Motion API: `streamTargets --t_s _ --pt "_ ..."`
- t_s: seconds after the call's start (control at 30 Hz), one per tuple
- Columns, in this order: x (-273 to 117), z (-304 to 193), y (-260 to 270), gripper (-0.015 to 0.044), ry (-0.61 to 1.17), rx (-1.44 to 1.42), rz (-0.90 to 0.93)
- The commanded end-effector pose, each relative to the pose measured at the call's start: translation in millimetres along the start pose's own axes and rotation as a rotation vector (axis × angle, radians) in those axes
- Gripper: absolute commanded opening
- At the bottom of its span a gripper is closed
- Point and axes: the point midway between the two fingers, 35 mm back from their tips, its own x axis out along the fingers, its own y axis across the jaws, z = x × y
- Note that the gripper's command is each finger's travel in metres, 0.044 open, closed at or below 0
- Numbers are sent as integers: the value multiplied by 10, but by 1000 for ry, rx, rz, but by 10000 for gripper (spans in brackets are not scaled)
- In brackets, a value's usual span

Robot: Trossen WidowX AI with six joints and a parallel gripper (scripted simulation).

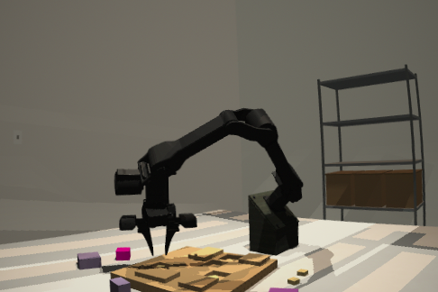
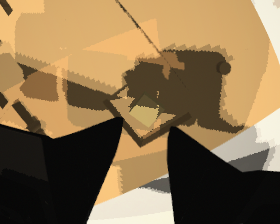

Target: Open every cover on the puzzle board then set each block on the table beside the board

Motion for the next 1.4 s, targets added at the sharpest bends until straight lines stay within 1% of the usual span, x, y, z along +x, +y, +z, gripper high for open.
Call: streamTargets --t_s 0.0,0.97,1.37 --pt "8 -1 2 144 -3 54 1" --pt "14 2 1 144 -3 480 2" --pt "38 2 1 144 -3 490 2"
